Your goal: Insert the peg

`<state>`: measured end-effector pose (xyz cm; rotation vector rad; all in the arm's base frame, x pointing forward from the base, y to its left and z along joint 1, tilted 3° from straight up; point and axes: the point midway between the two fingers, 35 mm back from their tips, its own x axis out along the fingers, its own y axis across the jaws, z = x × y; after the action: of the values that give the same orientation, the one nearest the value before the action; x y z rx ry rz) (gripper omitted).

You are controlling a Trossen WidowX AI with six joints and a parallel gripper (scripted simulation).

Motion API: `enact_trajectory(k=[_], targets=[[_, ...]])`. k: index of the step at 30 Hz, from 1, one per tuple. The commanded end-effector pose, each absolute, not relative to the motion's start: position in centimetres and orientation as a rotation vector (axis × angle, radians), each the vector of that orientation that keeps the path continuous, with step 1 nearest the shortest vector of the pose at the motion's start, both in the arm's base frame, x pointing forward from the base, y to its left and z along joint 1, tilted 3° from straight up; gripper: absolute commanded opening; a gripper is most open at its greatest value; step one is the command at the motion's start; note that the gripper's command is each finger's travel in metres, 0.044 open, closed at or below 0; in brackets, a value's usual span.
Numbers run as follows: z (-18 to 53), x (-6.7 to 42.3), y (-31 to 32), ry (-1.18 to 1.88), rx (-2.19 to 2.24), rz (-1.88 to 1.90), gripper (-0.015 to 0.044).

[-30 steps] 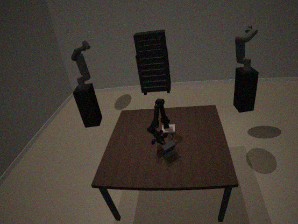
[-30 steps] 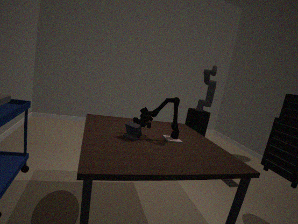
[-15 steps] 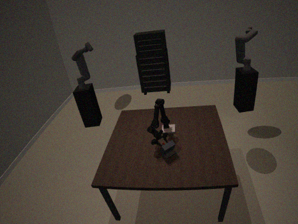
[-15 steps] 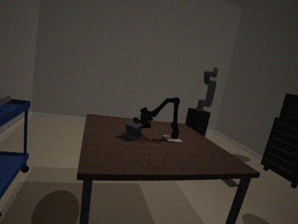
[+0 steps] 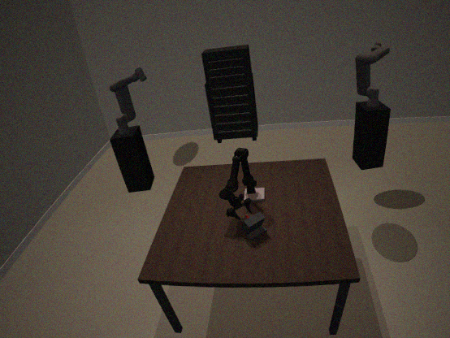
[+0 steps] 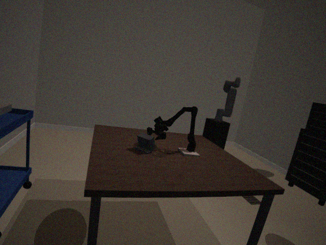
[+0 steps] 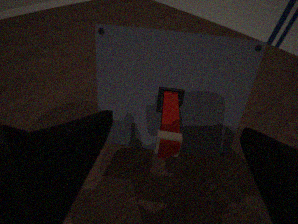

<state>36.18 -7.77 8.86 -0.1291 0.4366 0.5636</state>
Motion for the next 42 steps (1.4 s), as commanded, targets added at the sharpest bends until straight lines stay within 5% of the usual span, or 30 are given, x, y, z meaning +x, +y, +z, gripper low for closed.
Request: enact_trajectory(k=[1, 42], targets=[[9.1, 35.8, -8.0, 0.435, -0.131, 0.568, 0.0440], [11.1, 31.2, -11.6, 0.436, -0.129, 0.561, 0.0440]])
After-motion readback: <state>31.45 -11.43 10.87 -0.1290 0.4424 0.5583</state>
